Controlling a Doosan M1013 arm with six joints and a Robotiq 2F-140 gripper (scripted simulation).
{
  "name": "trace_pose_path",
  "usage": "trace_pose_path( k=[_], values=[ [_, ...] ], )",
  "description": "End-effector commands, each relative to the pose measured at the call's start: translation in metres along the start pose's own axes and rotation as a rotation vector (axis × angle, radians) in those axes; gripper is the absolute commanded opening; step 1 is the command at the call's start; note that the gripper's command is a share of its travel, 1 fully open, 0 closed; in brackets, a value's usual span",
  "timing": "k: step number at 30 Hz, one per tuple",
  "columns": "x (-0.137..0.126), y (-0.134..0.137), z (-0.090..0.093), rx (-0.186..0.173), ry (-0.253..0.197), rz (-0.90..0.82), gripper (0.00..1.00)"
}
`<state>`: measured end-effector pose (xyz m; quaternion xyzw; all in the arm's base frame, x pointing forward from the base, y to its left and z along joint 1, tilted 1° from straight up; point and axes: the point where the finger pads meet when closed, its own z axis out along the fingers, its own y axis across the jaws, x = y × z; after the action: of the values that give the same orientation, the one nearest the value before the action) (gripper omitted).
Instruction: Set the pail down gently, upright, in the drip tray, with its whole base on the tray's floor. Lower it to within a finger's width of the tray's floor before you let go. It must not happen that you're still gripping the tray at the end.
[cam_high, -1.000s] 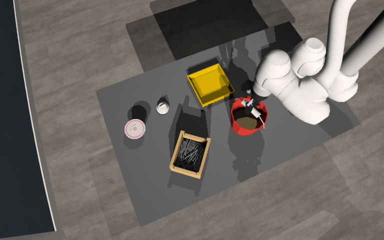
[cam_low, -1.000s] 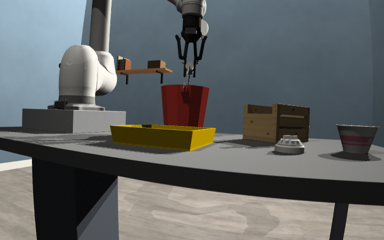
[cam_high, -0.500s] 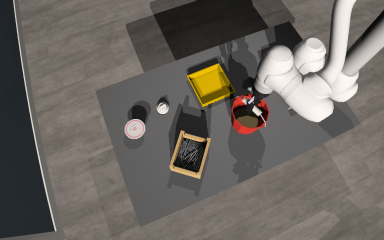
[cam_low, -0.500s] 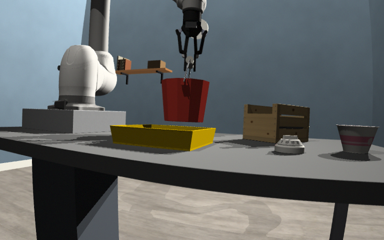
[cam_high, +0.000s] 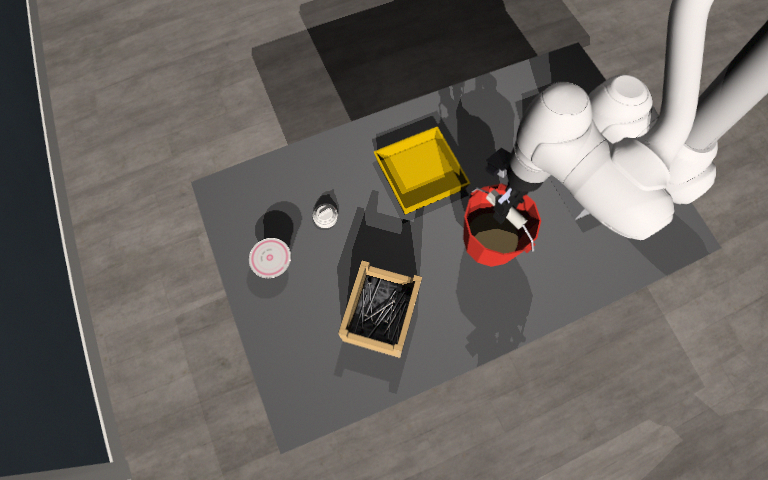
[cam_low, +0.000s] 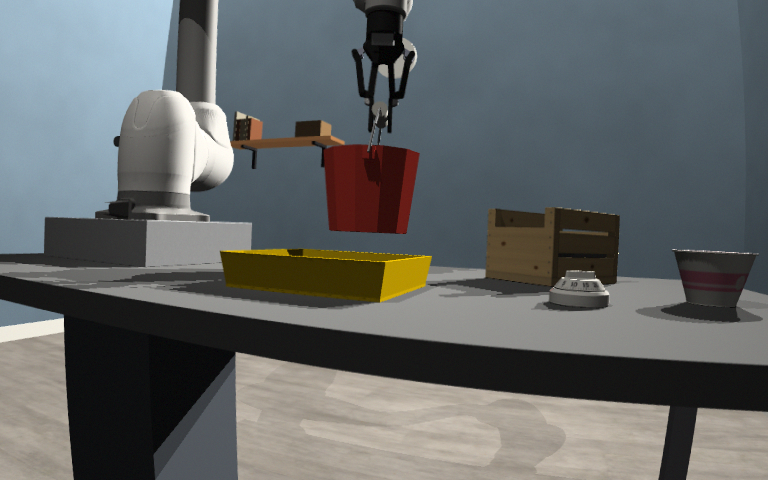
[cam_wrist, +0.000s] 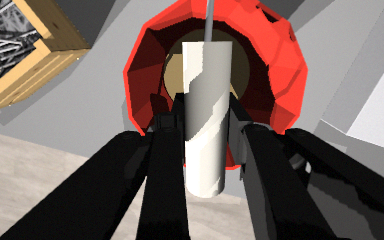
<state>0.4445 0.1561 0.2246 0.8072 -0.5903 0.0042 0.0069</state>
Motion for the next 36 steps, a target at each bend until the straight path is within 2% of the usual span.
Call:
trace_pose_path(
  k=[1,11,36],
  values=[
    [-0.0001,-0.0004,-0.0049,0.001,0.0,0.0,0.1],
    [-0.0001,-0.0004,-0.0121,0.001,0.0,0.0,0.1],
    [-0.0001,-0.0004,-0.0139,0.001,0.0,0.0,0.1]
  ],
)
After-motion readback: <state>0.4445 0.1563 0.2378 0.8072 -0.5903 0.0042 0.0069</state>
